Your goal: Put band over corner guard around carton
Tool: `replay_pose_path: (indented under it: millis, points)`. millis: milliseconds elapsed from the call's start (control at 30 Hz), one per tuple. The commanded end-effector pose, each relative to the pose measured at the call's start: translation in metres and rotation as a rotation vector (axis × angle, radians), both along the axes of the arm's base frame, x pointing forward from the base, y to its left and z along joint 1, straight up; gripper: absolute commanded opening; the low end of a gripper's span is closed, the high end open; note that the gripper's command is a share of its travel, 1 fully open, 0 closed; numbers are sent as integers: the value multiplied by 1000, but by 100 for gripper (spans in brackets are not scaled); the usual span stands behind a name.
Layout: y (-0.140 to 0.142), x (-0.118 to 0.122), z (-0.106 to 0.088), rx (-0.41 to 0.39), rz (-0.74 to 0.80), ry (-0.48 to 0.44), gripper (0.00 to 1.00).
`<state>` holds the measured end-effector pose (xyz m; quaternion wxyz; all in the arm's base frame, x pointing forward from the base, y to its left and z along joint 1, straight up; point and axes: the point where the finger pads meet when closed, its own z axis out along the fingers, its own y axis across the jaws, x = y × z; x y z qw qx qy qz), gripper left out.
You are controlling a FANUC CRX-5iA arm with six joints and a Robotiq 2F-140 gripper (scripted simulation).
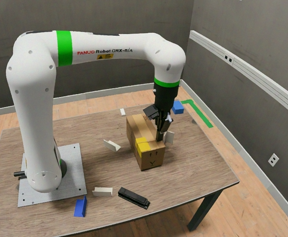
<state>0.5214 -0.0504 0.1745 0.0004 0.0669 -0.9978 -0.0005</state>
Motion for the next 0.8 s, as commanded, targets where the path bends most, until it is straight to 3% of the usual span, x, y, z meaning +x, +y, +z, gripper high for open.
replay_pose_path:
  millis: [0, 767]
  points:
    - [-1, 1, 1, -1, 0, -2, 10]
    - [3, 0, 1, -1, 0, -2, 10]
